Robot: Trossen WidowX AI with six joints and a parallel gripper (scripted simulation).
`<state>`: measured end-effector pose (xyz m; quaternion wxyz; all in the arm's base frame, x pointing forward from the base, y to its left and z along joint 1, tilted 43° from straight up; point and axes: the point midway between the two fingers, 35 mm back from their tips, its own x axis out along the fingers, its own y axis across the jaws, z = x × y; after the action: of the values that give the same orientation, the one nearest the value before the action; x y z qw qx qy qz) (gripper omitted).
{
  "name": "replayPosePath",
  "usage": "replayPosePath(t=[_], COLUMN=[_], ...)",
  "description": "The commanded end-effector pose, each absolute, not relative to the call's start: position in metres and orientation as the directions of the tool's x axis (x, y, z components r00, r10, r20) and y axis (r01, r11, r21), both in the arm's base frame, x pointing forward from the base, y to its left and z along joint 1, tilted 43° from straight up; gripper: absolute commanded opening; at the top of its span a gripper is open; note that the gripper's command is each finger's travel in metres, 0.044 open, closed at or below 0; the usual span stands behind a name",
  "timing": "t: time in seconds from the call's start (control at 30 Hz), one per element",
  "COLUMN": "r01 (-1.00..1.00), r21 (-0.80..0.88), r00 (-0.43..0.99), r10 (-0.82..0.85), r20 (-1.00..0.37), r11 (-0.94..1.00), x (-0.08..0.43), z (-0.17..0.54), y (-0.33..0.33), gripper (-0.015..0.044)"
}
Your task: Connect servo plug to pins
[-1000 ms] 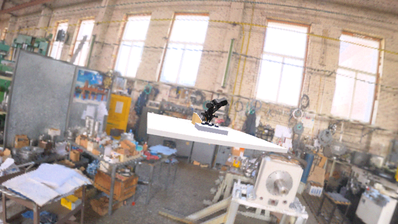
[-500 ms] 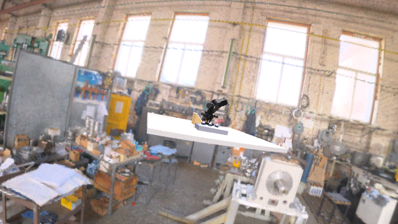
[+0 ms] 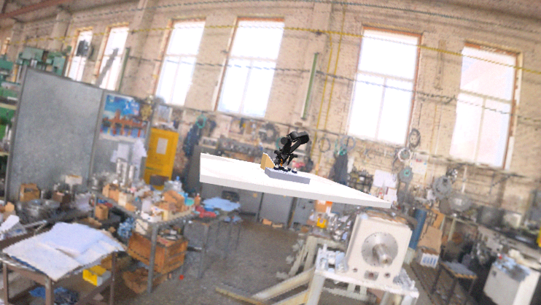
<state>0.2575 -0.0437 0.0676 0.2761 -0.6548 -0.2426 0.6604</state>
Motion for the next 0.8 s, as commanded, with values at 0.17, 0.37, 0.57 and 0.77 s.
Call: replayPosePath(t=[0.17, 0.37, 0.57, 0.77], r01=[-0.043, -0.043, -0.043, -0.043], r21=[-0.677, -0.677, -0.677, -0.677], r00=[0.022, 0.022, 0.022, 0.022], r10=[0.677, 0.677, 0.677, 0.677], r20=[-0.736, -0.736, -0.736, -0.736], r11=[-0.735, -0.735, -0.735, -0.735], x=[0.2571, 0.2571, 0.2571, 0.2571], z=[0.0920, 0.0920, 0.0920, 0.0920], y=[-0.0693, -0.0693, -0.0693, -0.0693], gripper=[0.0440, 0.0440, 0.0440, 0.0440])
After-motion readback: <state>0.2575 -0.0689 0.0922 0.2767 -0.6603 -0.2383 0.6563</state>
